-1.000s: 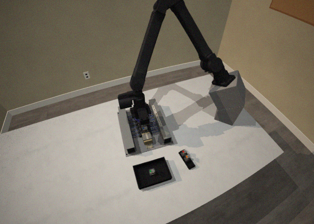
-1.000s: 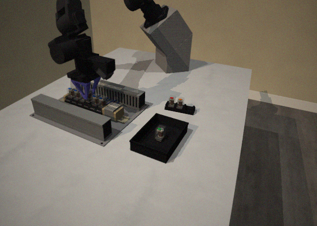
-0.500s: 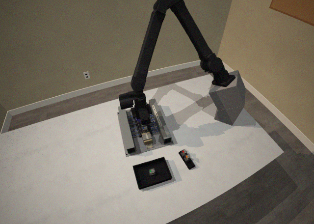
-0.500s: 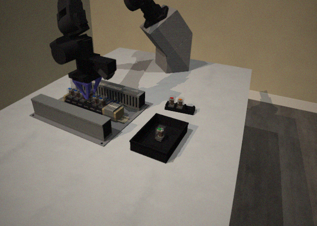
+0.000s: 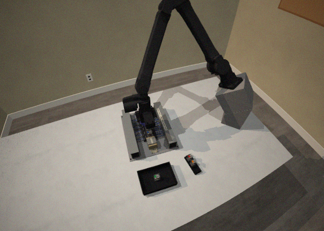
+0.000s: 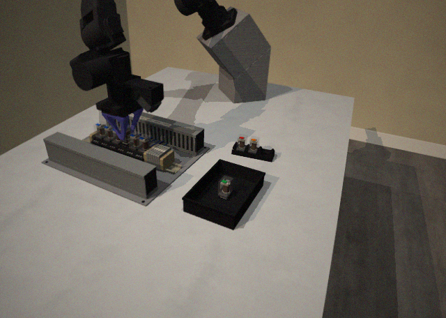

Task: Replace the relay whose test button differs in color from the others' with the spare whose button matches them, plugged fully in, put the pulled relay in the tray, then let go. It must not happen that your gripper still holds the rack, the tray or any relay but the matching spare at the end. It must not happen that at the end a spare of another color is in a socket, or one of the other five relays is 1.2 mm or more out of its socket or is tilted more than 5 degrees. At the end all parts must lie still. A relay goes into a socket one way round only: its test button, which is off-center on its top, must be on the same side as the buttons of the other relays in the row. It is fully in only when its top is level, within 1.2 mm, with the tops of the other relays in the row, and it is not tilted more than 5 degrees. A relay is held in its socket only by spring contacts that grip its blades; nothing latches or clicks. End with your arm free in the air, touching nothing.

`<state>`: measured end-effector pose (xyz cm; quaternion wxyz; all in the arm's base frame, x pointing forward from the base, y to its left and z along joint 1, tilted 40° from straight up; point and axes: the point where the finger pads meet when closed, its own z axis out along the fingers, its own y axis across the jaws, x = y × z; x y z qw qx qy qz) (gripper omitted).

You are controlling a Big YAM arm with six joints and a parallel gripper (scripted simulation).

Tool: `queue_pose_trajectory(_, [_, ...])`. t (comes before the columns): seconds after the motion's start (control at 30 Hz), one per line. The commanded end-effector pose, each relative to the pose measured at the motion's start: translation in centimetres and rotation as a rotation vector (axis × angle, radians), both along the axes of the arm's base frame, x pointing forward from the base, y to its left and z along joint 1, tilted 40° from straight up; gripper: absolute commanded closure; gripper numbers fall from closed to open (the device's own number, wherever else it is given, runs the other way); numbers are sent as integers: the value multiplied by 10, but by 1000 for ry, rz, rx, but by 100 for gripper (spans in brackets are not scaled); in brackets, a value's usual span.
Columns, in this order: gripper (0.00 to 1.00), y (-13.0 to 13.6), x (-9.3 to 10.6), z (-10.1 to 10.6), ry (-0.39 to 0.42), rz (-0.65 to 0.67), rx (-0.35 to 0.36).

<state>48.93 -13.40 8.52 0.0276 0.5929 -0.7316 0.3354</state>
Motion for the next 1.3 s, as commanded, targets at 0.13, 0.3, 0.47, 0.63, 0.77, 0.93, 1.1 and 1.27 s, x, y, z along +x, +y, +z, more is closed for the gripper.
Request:
queue_pose_trajectory(0.13, [100,3,6,5,-23,13,-1])
queue_pose_trajectory(0.3, [100,3,6,5,-23,13,-1])
queue_pose_trajectory(0.47, [100,3,6,5,-24,13,-1])
queue_pose_trajectory(0.63, [100,3,7,5,-24,13,-1])
queue_pose_trajectory(0.77, [100,3,10,7,-28,13,-1])
queue_pose_trajectory(0.93, [100,3,12,8,-31,13,-2])
queue_pose_trajectory(1.1, [100,3,13,9,-33,14,-2])
queue_pose_trajectory(1.27, [100,3,13,9,-33,14,-2])
